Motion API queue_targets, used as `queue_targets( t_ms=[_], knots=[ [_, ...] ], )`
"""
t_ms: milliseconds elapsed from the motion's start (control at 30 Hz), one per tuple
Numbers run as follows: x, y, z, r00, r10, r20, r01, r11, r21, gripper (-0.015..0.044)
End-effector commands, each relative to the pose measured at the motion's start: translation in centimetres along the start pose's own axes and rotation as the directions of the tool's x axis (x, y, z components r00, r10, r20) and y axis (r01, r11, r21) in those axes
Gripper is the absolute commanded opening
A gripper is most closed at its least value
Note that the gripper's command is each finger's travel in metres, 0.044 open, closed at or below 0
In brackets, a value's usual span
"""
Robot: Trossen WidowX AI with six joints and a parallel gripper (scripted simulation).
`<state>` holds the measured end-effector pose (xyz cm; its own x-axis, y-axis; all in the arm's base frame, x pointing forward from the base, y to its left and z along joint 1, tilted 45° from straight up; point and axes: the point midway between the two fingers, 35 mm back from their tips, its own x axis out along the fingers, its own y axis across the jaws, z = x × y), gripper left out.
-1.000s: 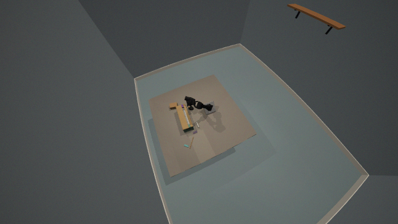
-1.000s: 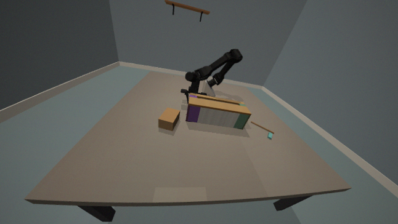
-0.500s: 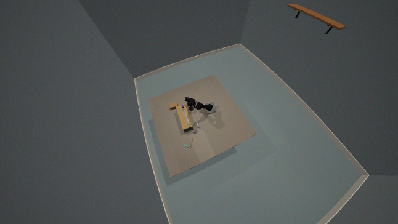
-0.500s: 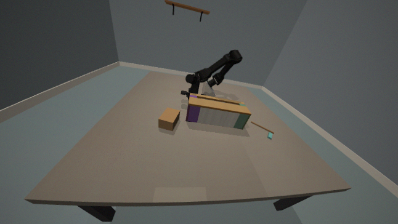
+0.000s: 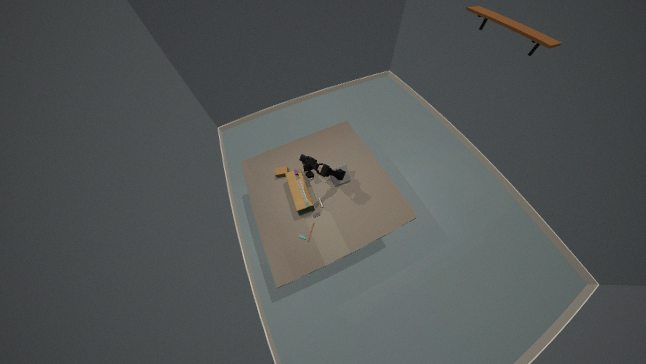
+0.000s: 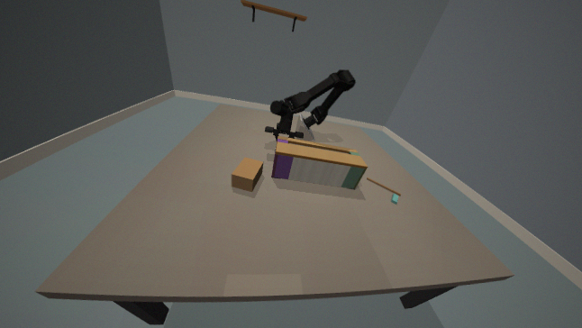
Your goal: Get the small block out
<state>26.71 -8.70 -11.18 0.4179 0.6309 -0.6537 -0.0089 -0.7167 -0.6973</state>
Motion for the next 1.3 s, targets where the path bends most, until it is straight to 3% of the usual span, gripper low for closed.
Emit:
queue_targets(
  t_ms=[0, 200, 933, 1267],
  knots=[
    [-2.3, 0.0, -1.1, 1.0, 0.007, -0.007, -0.007, 1.0, -0.013, 0.0],
    [-2.9, 0.0, -1.3, 1.0, 0.012, -0.008, -0.013, 1.0, -0.001, 0.0],
    [-12.9, -2.2, -2.0, 0.976, 0.214, -0.046, -0.18, 0.904, 0.389, 0.0],
    [-13.2, -2.2, -2.0, 0.974, 0.22, -0.047, -0.184, 0.898, 0.4, 0.0]
  ],
)
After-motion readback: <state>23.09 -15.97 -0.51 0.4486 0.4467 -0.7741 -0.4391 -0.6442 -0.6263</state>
